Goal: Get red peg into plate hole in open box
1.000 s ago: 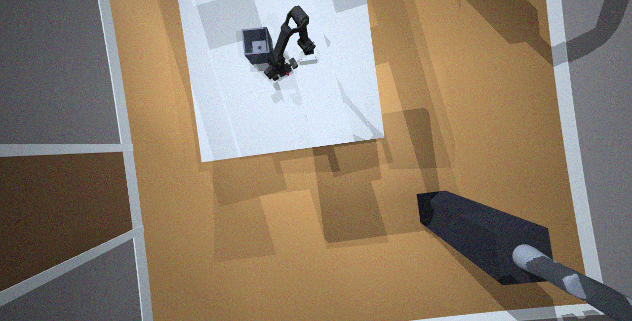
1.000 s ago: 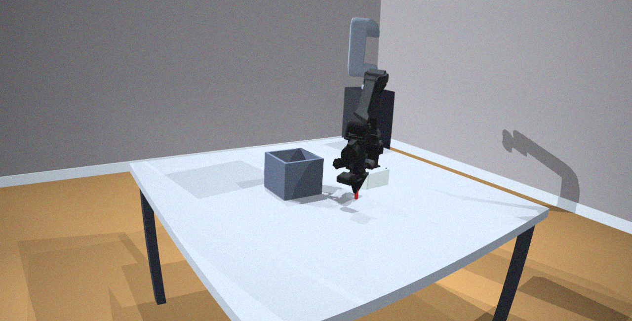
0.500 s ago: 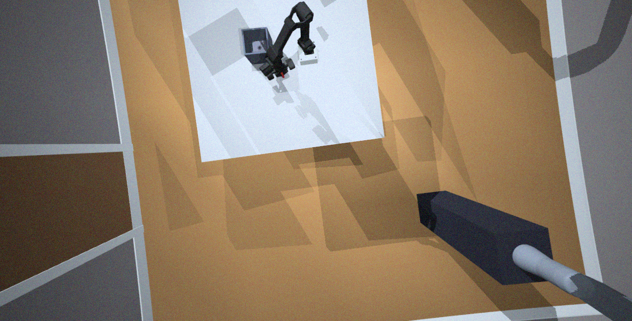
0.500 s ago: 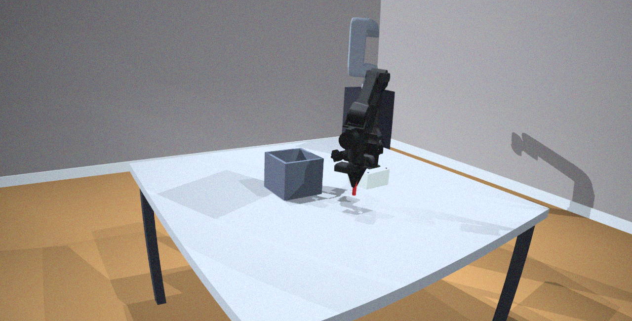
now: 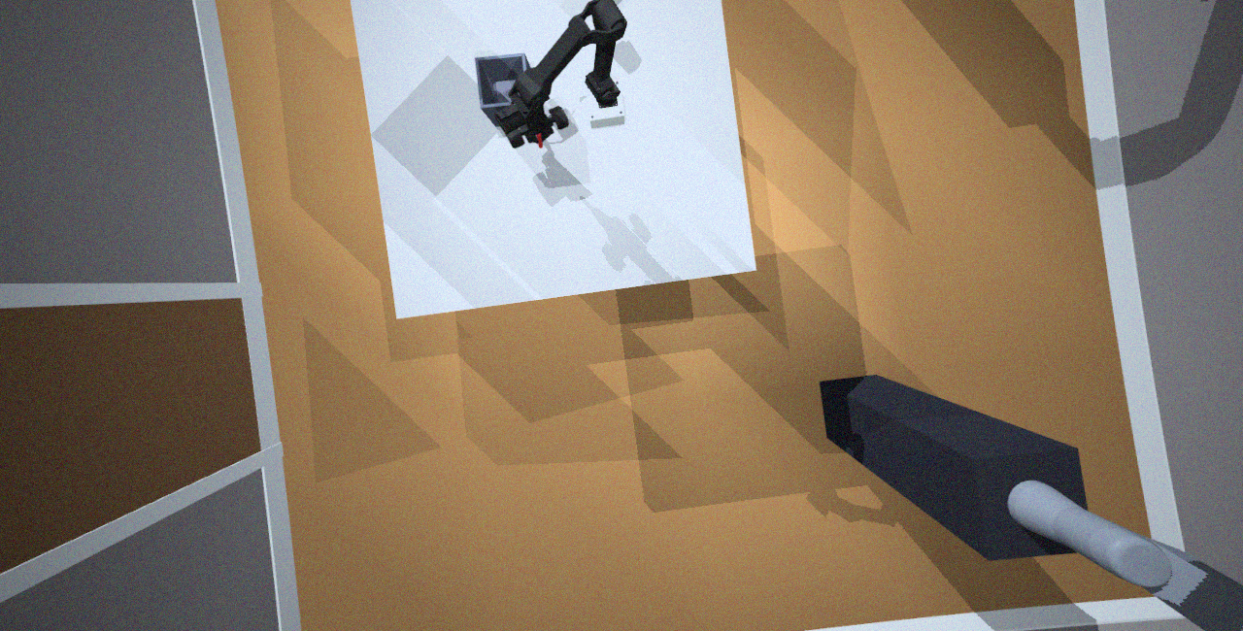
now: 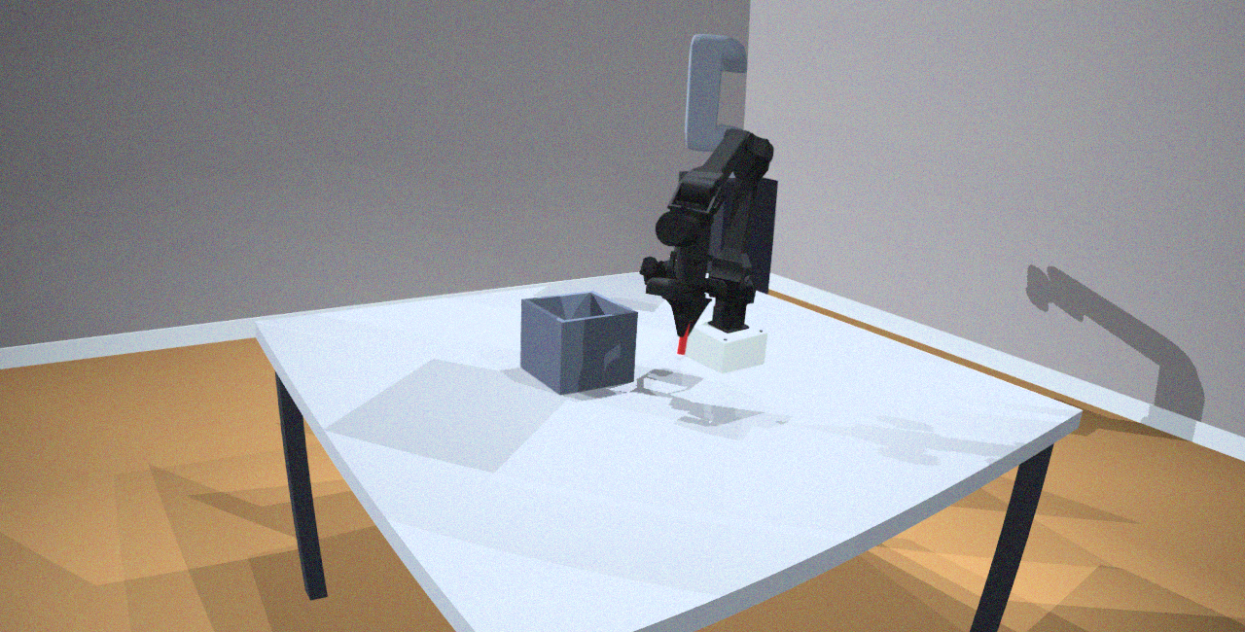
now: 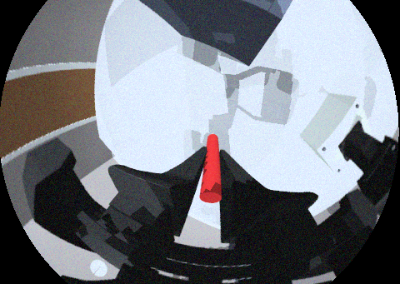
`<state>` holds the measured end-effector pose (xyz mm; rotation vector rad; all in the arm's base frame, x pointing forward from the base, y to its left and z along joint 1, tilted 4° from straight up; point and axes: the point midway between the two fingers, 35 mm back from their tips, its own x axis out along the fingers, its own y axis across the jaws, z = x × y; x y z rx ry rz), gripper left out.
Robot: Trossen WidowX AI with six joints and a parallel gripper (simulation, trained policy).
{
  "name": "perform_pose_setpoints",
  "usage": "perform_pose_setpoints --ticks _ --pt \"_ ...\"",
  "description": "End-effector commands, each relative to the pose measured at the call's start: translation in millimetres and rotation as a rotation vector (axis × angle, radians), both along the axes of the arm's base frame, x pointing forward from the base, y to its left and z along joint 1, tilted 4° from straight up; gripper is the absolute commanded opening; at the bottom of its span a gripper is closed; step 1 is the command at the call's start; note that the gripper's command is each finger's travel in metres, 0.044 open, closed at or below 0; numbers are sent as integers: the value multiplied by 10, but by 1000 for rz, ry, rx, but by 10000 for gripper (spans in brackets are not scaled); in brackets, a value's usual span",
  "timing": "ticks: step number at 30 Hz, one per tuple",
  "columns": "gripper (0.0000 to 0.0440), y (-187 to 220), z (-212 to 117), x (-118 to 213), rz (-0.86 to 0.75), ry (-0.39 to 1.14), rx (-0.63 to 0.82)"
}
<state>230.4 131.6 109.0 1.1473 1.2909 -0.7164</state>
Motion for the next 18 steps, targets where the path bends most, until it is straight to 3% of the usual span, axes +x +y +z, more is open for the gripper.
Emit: perform_pose_setpoints --ticks 1,9,18 --pt "0 -62 152 69 1 -35 -4" --pt "0 -325 471 227 -25 -93 -38" --pt "0 -674 599 347 -72 -105 -96"
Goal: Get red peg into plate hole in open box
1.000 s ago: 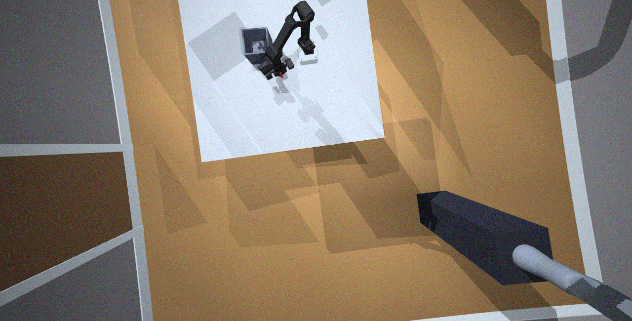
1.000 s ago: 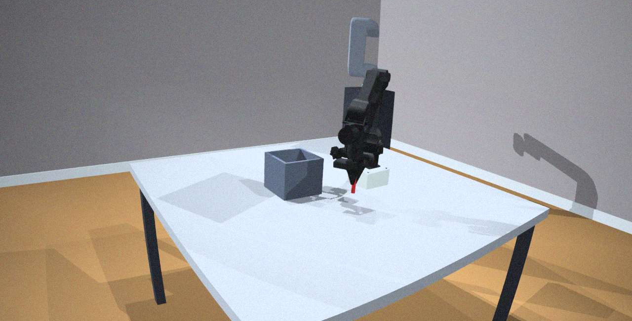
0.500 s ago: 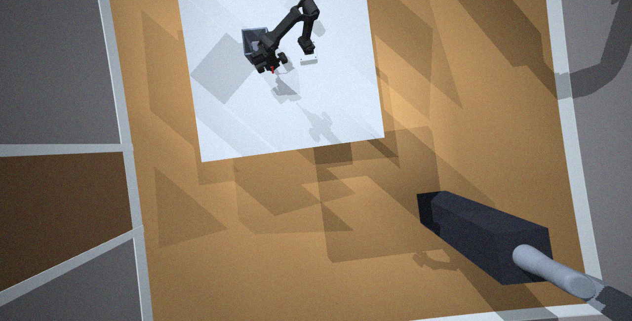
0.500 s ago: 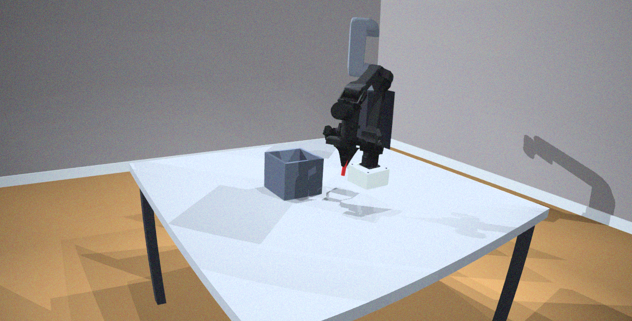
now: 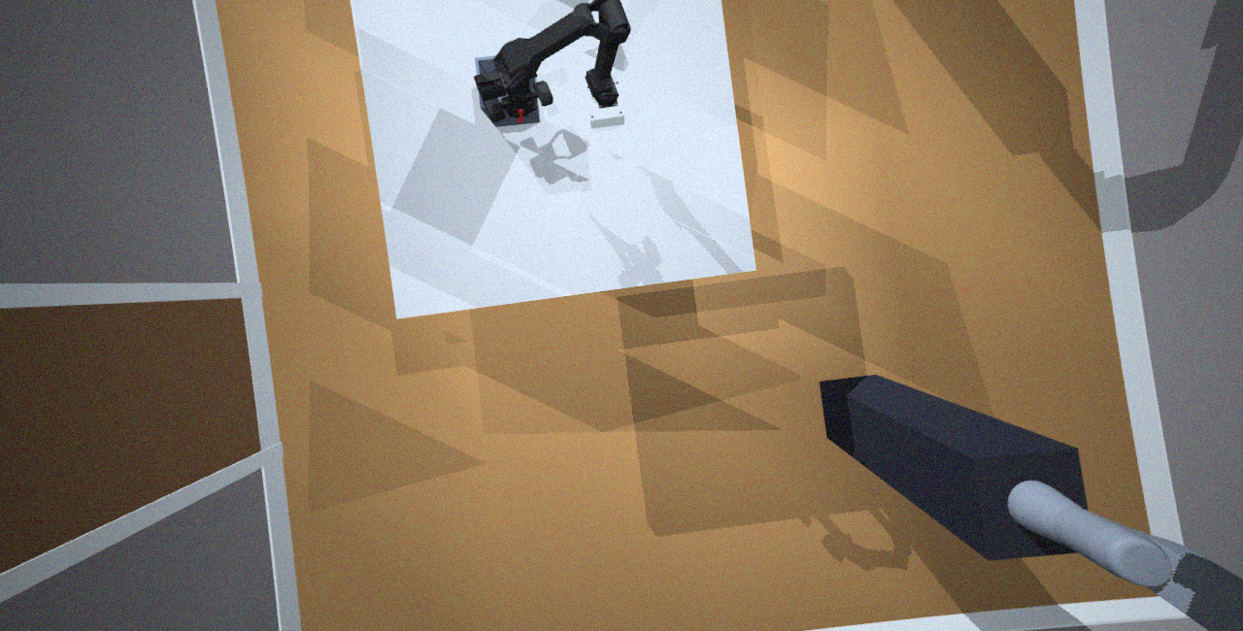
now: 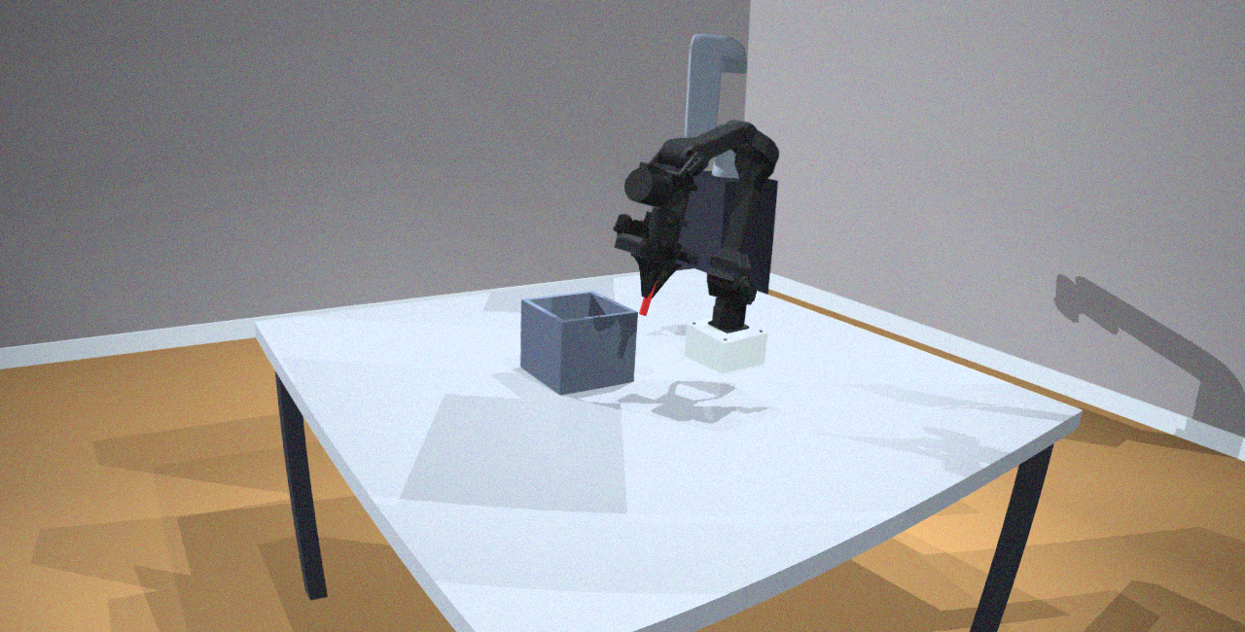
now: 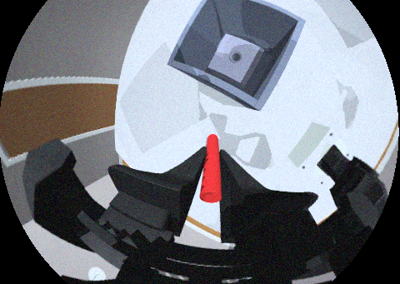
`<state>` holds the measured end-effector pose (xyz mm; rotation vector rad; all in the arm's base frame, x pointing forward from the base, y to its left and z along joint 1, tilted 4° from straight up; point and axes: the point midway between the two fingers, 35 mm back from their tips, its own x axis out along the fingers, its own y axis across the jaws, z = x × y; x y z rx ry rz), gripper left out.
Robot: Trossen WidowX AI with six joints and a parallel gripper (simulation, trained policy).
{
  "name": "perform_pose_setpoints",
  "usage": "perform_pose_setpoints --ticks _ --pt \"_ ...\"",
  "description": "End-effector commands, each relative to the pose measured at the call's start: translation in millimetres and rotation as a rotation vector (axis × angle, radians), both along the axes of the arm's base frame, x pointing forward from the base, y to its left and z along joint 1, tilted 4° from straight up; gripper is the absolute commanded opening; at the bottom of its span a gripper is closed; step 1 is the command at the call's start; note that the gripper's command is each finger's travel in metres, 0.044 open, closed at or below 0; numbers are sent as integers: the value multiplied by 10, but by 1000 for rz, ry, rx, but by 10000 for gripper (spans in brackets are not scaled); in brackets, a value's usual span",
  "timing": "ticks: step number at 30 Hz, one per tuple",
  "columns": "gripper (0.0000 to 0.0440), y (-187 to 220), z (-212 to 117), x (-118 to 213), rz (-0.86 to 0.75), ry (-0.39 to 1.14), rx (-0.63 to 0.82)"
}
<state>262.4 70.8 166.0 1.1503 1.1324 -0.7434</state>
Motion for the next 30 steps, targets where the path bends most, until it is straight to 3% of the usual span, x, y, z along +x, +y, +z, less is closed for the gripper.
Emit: perform_pose_setpoints --ticks 1,30 --pt "0 -103 35 37 -11 -2 -19" --pt "0 -911 -92 303 -93 101 -79"
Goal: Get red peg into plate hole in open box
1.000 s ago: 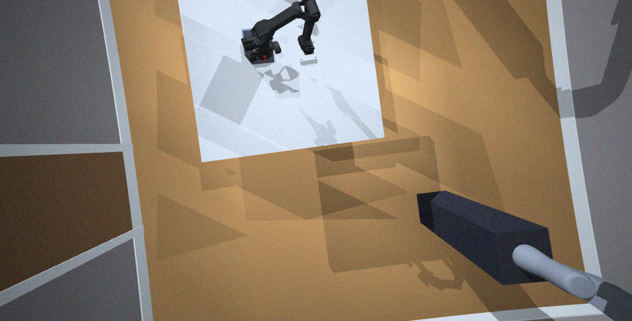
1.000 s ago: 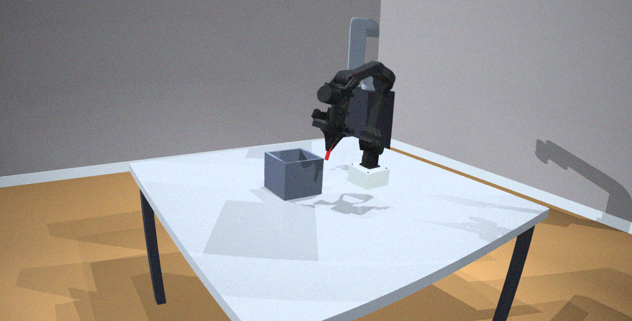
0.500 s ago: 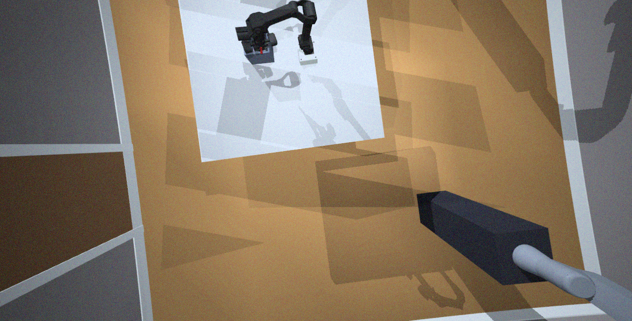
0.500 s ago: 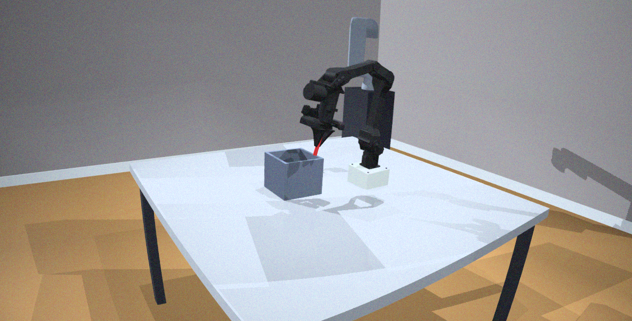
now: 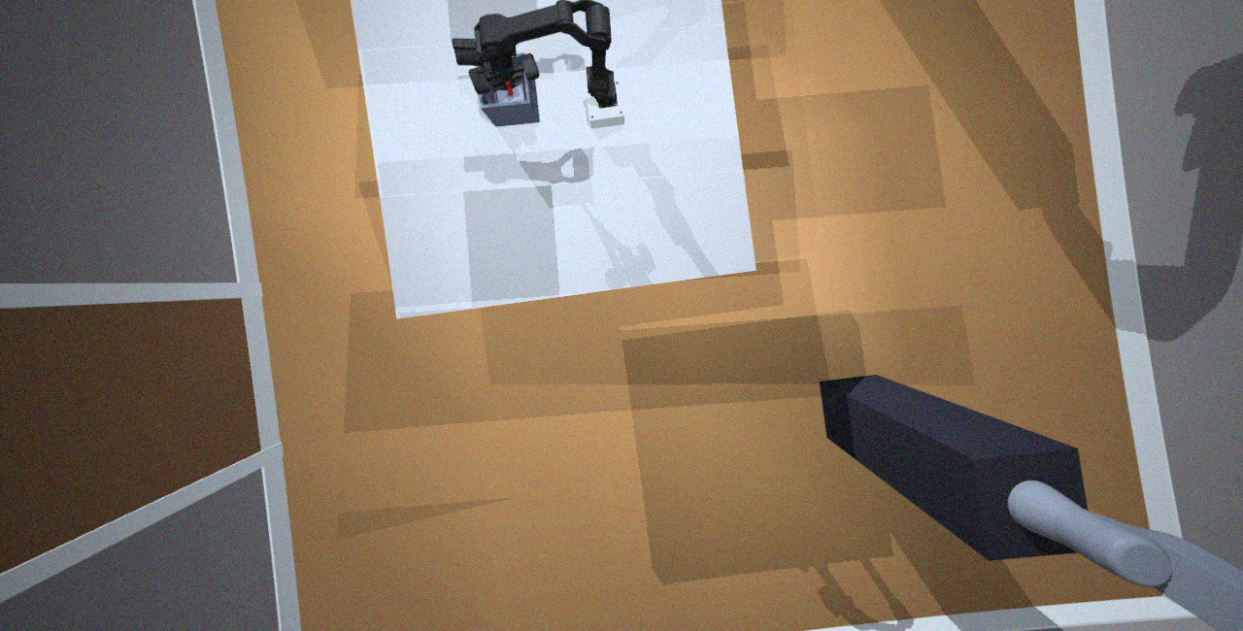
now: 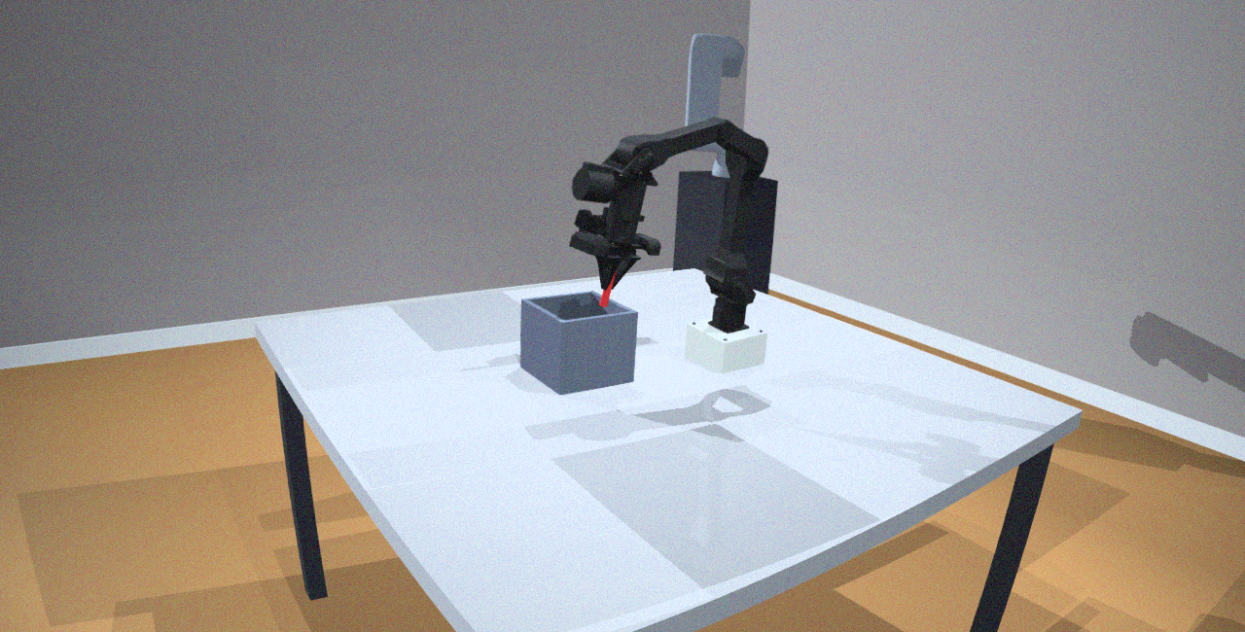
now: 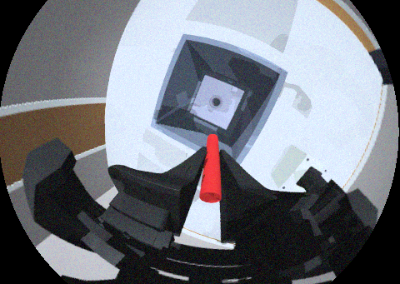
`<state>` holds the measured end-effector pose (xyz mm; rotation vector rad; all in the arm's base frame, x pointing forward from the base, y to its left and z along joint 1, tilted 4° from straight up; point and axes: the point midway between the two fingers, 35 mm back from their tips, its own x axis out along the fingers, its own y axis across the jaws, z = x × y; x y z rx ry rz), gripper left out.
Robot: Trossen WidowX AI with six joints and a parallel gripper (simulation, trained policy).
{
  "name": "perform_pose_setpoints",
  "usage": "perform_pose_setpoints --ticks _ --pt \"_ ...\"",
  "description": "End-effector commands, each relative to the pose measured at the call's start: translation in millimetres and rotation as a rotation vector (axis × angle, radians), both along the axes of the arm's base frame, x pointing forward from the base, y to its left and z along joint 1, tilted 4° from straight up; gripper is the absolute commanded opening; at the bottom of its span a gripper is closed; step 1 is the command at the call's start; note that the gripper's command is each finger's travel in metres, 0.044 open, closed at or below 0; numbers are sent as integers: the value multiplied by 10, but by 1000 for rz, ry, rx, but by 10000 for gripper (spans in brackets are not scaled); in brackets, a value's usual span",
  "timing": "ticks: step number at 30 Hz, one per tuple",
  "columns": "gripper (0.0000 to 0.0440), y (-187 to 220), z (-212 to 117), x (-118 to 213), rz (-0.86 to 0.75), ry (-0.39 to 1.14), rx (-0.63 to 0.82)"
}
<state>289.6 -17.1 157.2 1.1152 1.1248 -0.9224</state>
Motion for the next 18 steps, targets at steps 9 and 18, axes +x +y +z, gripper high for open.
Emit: perform_pose_setpoints --ticks 9,18 --pt "0 -220 -192 108 -2 39 2" --pt "0 -329 -452 169 1 73 18"
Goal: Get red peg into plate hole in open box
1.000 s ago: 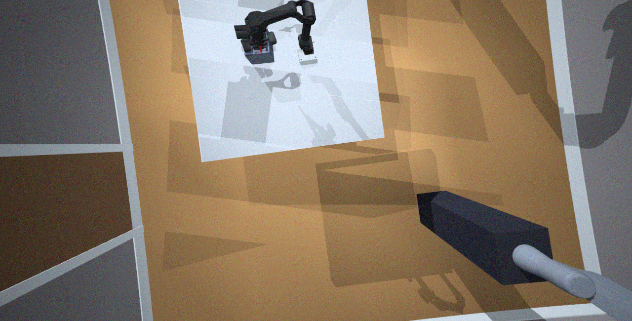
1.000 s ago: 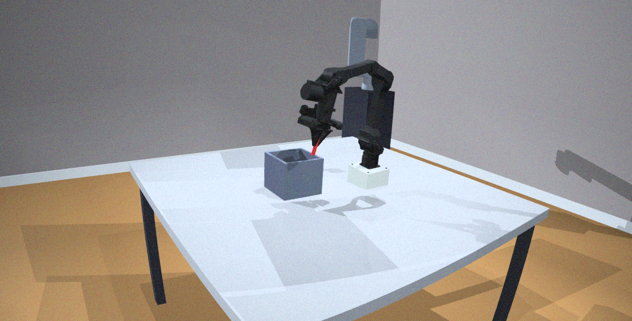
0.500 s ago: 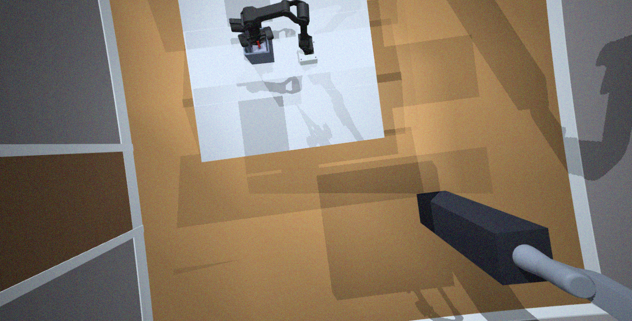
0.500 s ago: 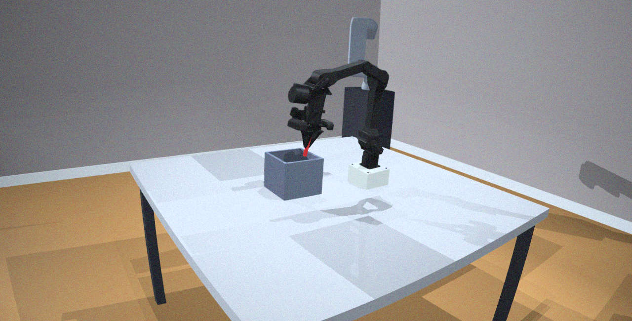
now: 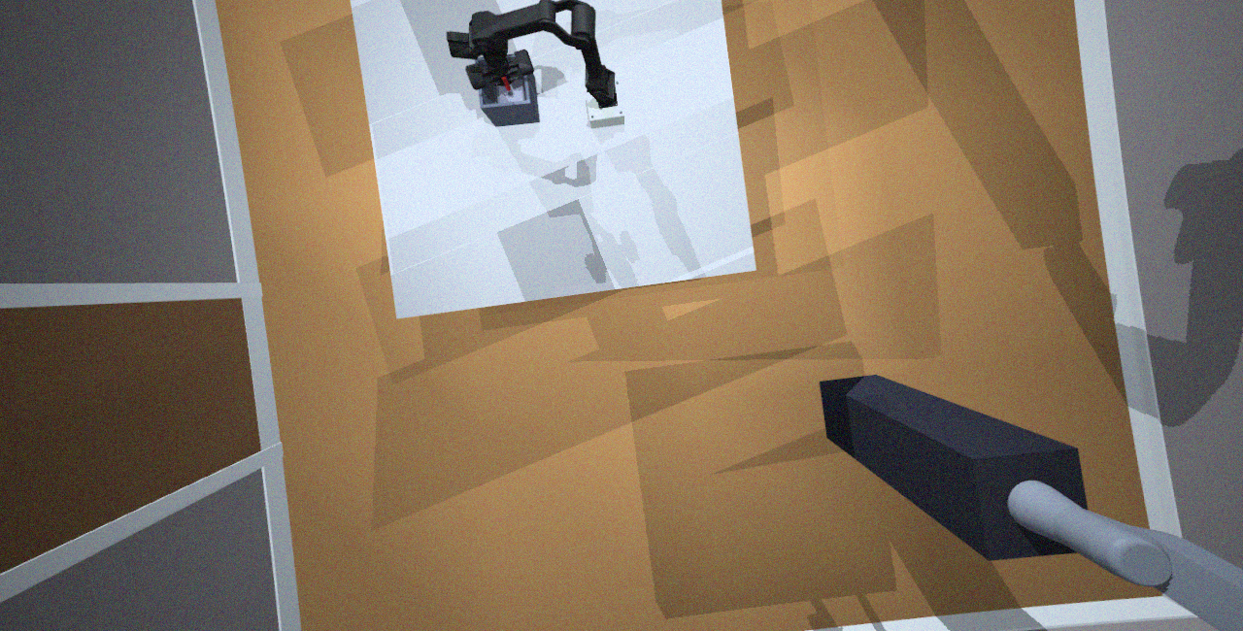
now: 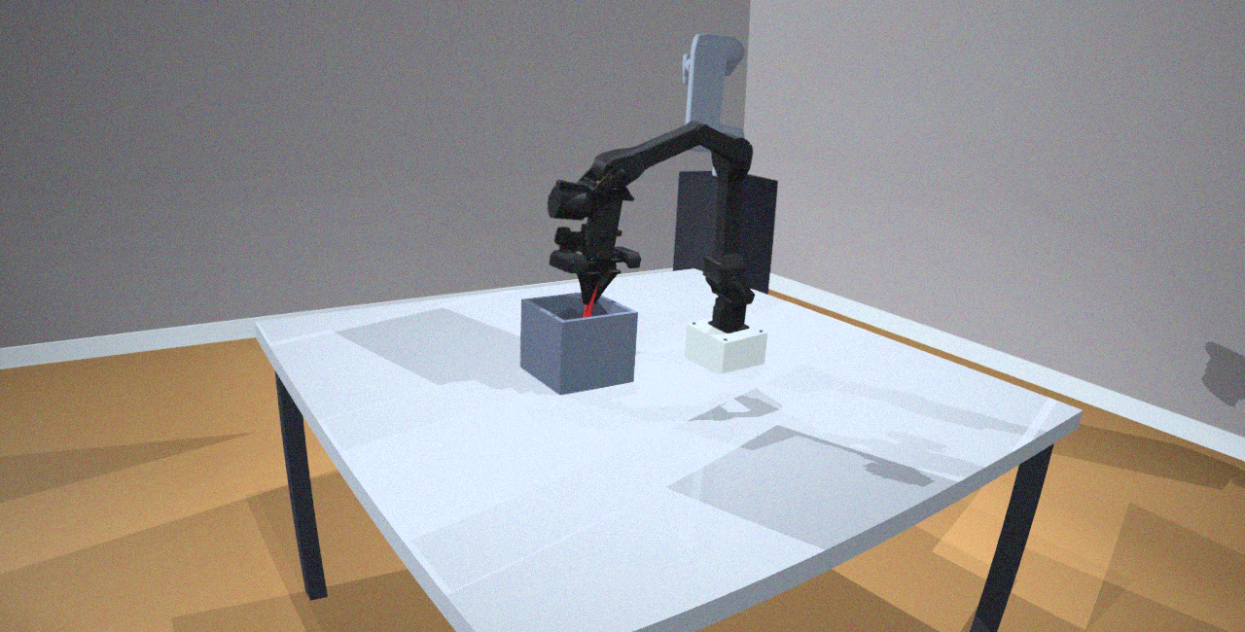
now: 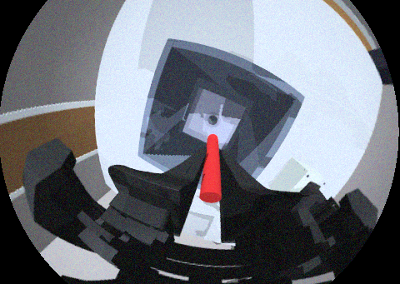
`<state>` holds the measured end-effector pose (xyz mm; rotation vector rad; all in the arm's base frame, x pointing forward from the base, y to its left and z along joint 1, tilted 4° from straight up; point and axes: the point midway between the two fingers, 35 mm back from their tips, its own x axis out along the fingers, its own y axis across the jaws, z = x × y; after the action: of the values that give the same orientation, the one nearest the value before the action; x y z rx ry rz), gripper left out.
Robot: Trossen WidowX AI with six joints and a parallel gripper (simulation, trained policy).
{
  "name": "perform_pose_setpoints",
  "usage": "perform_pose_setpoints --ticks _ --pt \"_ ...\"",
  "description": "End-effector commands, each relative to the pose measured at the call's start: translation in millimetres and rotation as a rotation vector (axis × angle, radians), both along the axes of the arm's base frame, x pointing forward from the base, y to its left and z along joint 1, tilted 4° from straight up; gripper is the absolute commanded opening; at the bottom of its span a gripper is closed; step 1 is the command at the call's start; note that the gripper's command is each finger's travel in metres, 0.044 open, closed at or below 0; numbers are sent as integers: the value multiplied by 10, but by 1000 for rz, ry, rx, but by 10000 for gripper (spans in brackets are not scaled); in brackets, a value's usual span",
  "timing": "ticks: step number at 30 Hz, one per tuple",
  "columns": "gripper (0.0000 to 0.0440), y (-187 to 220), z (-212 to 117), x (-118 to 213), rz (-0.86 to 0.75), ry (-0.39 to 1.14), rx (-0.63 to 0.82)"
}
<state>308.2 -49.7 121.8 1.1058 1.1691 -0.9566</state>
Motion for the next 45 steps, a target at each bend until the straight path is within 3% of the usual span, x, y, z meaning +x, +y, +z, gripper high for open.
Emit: perform_pose_setpoints --ticks 1,20,23,27,45 --pt "0 -10 -125 -8 7 23 13" --pt "0 -100 -613 151 66 51 30" --pt "27 -110 -664 159 77 64 26" --pt "98 -119 -697 191 91 75 23" --pt "182 -126 -301 344 65 18 199"
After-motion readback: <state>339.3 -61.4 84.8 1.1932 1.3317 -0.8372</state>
